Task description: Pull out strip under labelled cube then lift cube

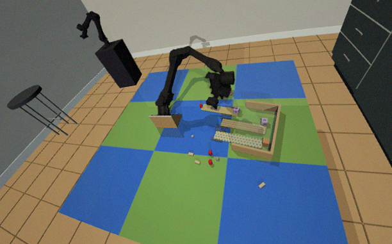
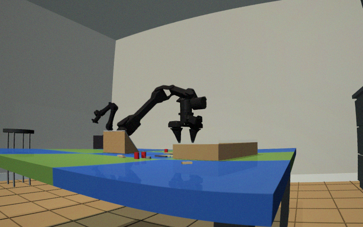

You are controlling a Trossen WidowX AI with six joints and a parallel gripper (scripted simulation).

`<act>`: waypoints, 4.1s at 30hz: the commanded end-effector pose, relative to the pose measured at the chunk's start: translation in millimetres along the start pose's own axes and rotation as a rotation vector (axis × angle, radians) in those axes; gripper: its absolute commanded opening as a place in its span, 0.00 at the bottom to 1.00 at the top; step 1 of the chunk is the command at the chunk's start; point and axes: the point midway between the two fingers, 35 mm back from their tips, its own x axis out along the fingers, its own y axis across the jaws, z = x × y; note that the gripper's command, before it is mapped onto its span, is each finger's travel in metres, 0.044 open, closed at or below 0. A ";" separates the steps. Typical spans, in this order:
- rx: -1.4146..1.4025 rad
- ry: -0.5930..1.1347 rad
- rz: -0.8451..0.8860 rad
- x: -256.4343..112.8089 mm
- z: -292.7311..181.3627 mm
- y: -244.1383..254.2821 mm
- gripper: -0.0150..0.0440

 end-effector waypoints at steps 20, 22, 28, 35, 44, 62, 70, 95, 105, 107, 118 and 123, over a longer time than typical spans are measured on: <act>-0.008 -0.001 0.001 -10.0 78.8 9.3 1.00; -0.008 -0.002 0.001 -10.7 85.6 9.9 1.00; -0.009 -0.003 0.001 -12.0 105.0 11.0 1.00; -0.009 -0.003 0.001 -5.1 106.5 11.1 0.73; -0.009 -0.003 0.001 9.5 107.2 11.2 0.68; -0.010 -0.002 0.003 38.8 106.9 11.3 0.68; -0.010 -0.002 0.004 42.8 106.7 11.3 0.68; -0.012 -0.003 -0.002 16.4 81.5 -4.8 0.25; -0.006 0.000 0.000 -1.1 55.5 -18.9 0.25; -0.006 0.000 0.000 -1.1 55.5 -18.9 0.25; -0.007 0.001 -0.002 -3.2 28.0 -35.6 0.25; -0.016 0.000 -0.002 -2.6 13.2 -43.8 0.25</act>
